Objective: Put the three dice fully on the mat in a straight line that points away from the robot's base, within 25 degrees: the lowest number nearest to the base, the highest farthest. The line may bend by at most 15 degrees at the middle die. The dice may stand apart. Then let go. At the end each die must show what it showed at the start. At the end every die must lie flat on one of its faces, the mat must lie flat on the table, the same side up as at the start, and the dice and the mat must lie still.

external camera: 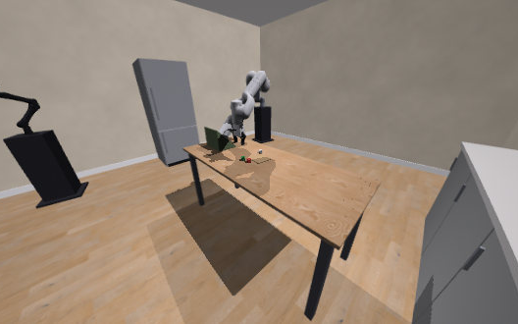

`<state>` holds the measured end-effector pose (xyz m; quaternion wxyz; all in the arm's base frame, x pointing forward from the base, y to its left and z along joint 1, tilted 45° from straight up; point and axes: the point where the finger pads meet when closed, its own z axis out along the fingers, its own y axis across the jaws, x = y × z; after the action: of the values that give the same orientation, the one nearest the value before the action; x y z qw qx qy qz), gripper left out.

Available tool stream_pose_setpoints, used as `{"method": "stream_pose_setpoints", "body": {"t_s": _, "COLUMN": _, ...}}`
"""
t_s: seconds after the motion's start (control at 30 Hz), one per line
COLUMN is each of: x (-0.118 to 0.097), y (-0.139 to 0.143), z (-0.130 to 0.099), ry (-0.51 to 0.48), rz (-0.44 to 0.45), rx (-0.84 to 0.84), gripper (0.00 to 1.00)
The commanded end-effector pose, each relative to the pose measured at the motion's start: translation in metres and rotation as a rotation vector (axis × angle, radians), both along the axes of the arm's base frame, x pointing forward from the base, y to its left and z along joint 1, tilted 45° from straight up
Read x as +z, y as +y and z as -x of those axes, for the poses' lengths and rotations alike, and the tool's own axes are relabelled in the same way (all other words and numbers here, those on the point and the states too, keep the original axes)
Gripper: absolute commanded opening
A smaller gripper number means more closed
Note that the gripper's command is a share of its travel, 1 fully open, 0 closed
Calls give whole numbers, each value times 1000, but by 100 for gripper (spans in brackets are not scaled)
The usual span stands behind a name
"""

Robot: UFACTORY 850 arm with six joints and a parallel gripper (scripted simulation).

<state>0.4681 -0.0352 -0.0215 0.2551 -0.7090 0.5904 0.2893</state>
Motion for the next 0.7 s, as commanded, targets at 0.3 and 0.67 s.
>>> {"method": "stream_pose_setpoints", "body": {"t_s": 0.3, "x": -15, "y": 15, "z": 1, "ry": -1, "rz": 0, "rx": -1, "gripper": 100}}
{"method": "stream_pose_setpoints", "body": {"t_s": 0.67, "x": -66, "y": 65, "z": 9, "ry": -1, "rz": 0, "rx": -1, "gripper": 100}}
